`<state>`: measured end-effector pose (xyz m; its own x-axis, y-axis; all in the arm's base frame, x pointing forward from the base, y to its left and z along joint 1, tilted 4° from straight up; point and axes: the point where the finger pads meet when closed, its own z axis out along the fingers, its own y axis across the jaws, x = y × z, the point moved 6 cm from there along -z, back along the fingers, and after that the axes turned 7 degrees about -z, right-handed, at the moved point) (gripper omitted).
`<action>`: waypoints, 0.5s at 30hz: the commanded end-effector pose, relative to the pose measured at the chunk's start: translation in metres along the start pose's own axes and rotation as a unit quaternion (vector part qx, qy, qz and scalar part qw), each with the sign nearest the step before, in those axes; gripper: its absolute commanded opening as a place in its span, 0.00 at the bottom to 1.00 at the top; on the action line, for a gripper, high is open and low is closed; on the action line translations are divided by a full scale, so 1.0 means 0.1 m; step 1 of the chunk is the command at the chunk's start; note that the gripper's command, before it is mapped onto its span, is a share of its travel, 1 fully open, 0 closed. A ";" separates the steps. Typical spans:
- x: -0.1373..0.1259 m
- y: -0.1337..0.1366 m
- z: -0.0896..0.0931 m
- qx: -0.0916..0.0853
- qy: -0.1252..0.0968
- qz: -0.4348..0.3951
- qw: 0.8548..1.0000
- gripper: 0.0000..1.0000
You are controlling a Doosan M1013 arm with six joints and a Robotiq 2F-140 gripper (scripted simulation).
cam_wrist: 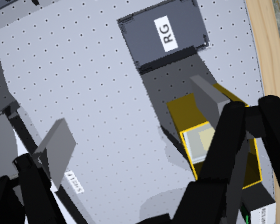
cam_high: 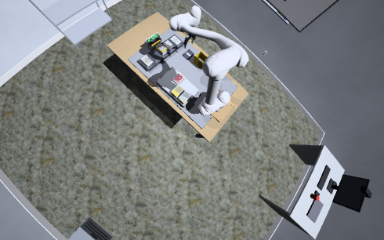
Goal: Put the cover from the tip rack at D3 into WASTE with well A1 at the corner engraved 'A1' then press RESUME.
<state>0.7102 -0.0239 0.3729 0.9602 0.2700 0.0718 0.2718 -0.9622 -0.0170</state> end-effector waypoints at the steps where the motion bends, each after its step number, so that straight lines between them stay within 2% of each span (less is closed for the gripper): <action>1: 0.19 -0.13 0.05 -0.001 -0.003 -0.009 1.000 0.77; 15: 0.73 -0.39 0.05 -0.001 -0.003 -0.009 1.000 0.77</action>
<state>0.7589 0.0194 0.3777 0.9596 0.2724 0.0710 0.2743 -0.9615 -0.0176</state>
